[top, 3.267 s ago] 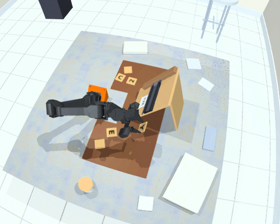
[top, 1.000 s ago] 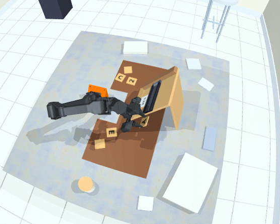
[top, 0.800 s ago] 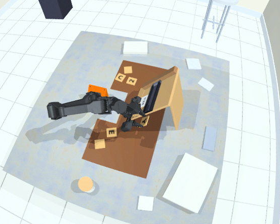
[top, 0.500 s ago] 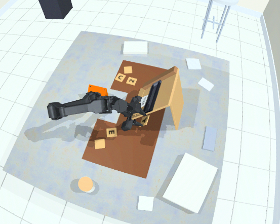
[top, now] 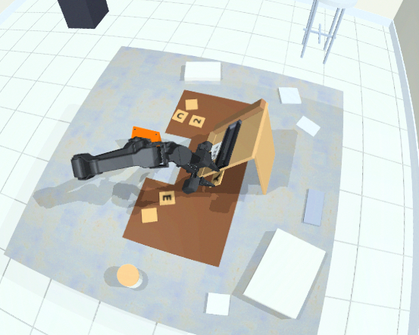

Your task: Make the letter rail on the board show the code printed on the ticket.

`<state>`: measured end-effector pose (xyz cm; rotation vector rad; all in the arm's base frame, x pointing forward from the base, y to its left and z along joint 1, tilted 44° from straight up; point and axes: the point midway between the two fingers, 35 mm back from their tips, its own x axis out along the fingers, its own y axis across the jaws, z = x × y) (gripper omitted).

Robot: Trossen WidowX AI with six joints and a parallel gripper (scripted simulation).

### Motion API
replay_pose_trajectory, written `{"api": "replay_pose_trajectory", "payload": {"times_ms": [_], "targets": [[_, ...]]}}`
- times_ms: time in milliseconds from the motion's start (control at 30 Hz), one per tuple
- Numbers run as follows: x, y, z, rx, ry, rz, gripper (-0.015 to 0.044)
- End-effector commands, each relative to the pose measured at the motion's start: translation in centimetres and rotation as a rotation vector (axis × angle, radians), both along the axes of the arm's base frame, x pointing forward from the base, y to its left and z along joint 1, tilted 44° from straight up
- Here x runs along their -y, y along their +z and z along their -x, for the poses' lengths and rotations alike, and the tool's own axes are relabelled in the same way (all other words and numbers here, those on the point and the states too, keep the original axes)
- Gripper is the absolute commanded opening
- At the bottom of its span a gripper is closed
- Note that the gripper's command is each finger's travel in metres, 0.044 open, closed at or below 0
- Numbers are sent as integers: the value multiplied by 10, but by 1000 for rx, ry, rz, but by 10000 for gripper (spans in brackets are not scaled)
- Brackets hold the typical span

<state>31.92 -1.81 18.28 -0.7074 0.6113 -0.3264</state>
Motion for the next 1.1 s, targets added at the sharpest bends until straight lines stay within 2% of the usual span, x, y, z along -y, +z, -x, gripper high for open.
{"api": "replay_pose_trajectory", "payload": {"times_ms": [0,1067], "targets": [[-1,-2,0,3,-6,-2,0],[-13,-13,-1,3,-6,-3,0]]}}
